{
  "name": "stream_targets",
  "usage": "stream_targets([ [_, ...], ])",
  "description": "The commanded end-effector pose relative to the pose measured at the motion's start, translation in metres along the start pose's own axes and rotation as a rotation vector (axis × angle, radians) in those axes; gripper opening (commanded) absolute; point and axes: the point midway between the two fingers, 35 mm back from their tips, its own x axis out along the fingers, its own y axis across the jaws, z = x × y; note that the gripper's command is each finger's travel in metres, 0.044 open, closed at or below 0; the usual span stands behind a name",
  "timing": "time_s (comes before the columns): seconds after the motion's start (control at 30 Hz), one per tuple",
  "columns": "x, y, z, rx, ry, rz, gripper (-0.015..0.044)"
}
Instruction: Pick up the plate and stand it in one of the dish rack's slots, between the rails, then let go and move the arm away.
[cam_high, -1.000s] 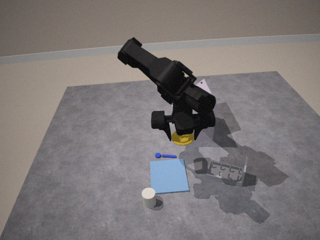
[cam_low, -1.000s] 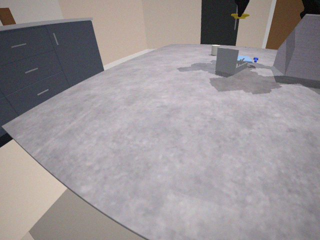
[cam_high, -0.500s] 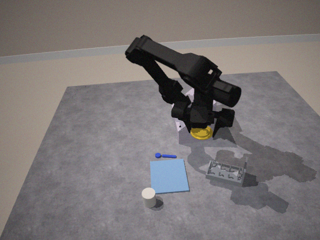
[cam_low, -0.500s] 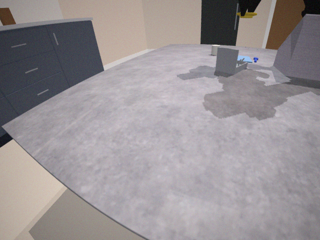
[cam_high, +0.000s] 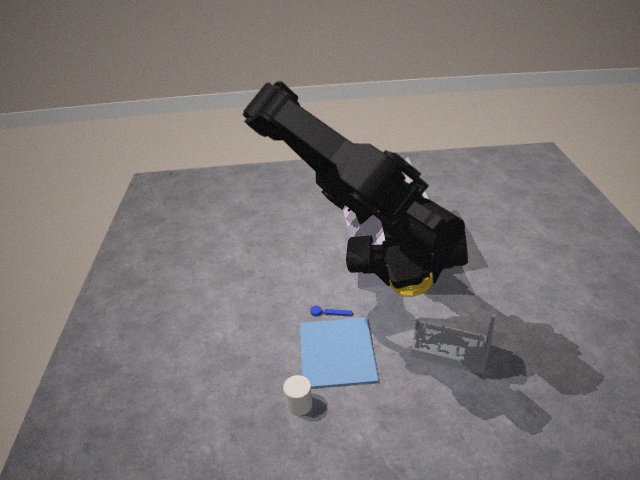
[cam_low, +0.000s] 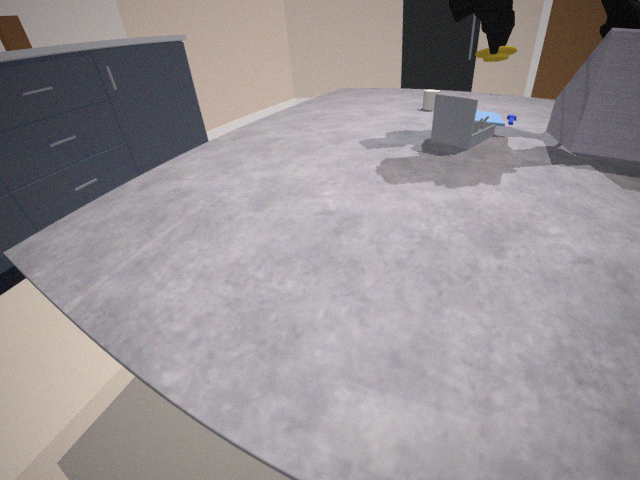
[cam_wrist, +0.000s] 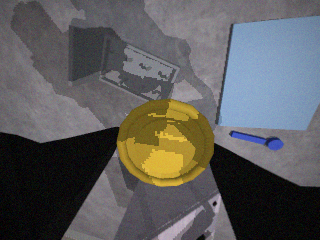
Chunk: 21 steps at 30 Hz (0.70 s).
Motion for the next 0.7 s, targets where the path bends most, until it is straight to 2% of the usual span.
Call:
stream_targets([
  [0.0,0.011,0.001,-0.002,-0.068,0.040,0.058,0.0000],
  [0.37,0.038,0.004,-0.003,-0.264,0.101,0.247,0.0000],
  [0.67,0.056,0.005,0.000,-0.416,0.071,0.413,0.0000],
])
